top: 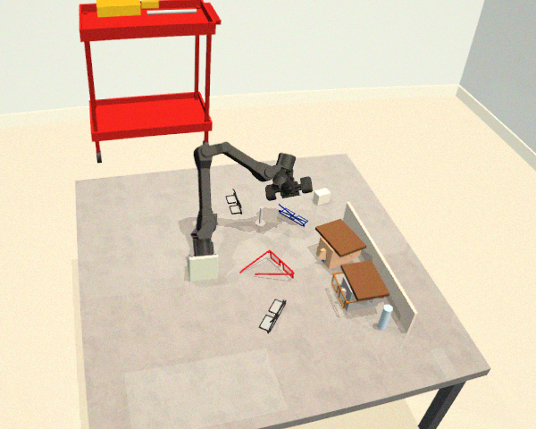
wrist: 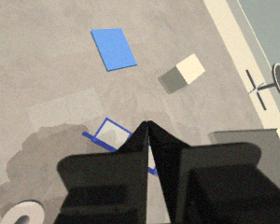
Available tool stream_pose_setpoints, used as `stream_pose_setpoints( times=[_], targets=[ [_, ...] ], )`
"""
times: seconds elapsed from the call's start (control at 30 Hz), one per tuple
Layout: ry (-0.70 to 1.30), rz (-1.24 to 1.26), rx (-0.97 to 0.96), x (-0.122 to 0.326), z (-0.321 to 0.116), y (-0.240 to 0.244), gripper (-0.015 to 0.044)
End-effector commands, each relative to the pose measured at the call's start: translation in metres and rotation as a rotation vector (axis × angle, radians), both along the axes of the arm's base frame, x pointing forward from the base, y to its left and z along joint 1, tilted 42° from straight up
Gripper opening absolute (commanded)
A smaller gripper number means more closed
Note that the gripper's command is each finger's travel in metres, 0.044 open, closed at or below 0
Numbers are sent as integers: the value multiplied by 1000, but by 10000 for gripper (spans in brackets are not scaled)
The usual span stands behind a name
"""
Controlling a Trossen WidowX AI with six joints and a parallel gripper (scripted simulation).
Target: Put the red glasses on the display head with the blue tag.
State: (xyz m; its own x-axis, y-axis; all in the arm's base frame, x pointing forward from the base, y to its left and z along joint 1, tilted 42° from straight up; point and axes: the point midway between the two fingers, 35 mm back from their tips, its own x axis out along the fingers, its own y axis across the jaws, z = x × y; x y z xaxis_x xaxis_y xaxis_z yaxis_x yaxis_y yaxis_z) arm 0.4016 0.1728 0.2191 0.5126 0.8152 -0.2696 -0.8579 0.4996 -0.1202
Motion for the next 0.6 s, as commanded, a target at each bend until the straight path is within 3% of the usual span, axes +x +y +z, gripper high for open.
stream_pose_setpoints(
  times=[0.0,0.4,0.57],
  targets=[
    [914,-323,113,16,-56,-41,0],
    [1627,-656,162,-18,-75,-72,0],
    [1671,-675,159,-23,-75,-74,0]
  ],
)
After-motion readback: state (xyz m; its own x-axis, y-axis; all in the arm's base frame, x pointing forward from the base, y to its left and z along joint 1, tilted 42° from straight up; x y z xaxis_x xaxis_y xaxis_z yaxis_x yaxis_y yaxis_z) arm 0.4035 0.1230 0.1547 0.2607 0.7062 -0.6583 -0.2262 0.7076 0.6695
